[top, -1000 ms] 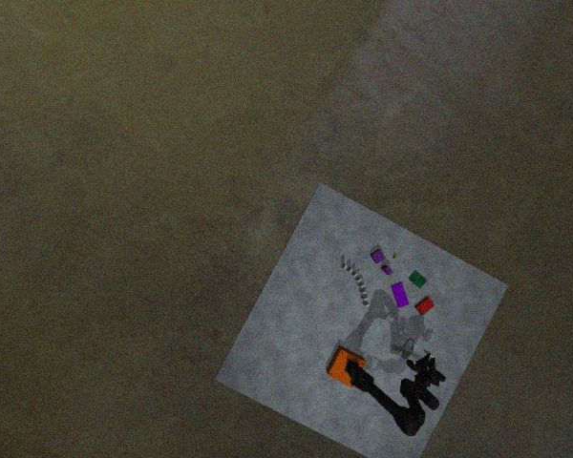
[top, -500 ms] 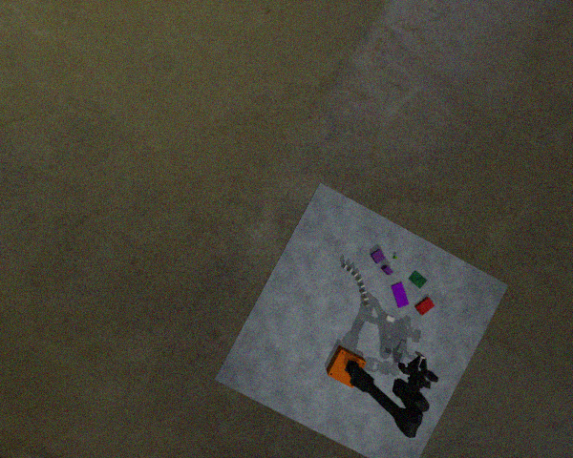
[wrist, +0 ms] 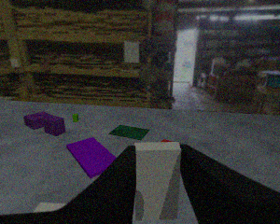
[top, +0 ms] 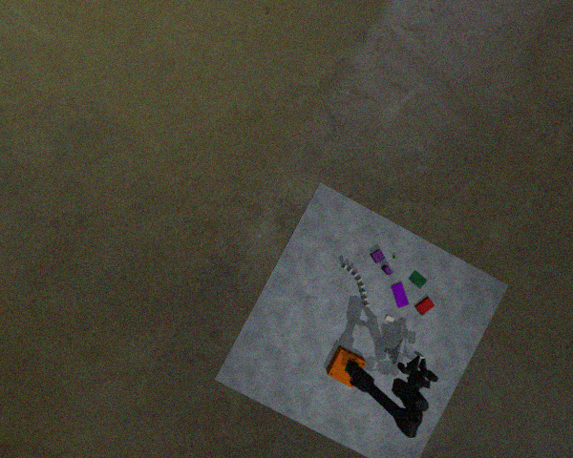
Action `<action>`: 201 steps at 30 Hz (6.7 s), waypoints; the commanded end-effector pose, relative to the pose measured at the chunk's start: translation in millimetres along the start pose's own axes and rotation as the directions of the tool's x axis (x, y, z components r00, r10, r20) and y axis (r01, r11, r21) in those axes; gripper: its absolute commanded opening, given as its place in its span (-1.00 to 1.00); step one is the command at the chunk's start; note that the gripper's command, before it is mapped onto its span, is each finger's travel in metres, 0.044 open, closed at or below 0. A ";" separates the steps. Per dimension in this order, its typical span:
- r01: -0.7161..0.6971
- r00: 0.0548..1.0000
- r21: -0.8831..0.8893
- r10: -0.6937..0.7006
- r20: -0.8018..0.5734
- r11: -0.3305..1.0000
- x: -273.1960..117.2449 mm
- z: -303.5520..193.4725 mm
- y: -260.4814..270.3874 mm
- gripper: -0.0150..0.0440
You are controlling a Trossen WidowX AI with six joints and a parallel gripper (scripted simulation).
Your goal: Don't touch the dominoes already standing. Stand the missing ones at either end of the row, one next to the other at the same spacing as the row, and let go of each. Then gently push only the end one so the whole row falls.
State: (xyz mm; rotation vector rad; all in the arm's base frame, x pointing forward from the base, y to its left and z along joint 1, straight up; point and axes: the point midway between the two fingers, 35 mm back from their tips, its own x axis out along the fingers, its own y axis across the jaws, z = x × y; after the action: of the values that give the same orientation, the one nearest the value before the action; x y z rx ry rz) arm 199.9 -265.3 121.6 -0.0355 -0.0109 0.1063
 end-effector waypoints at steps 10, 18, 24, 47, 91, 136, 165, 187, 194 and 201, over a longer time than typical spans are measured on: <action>-0.004 1.000 0.002 0.004 -0.009 1.000 1.3 -43.2 -3.7 -0.13; -0.005 1.000 -0.001 0.005 -0.017 1.000 2.1 -74.1 -2.8 -0.13; -0.006 1.000 -0.003 0.006 -0.022 1.000 2.5 -97.6 0.2 -0.13; -0.007 1.000 -0.004 0.007 -0.026 1.000 2.7 -111.3 2.9 0.49; 0.239 0.518 -0.032 -0.156 -0.841 0.970 80.9 -66.0 -66.1 1.00; -0.008 0.019 0.003 0.003 -1.000 1.000 35.7 -83.5 1.0 1.00; -0.008 0.019 0.003 0.003 -1.000 1.000 35.7 -98.4 1.4 -0.13; -0.002 0.024 0.003 0.003 -1.000 1.000 33.9 39.1 0.8 -0.13; -0.098 0.027 0.006 0.008 -1.000 0.995 75.8 40.0 41.6 -0.13; -0.288 0.031 0.009 0.019 -0.999 0.958 135.4 42.7 140.8 -0.13</action>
State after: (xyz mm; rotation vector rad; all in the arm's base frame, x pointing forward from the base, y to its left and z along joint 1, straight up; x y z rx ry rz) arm 304.5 -158.2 159.7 -0.2661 1.5164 0.2307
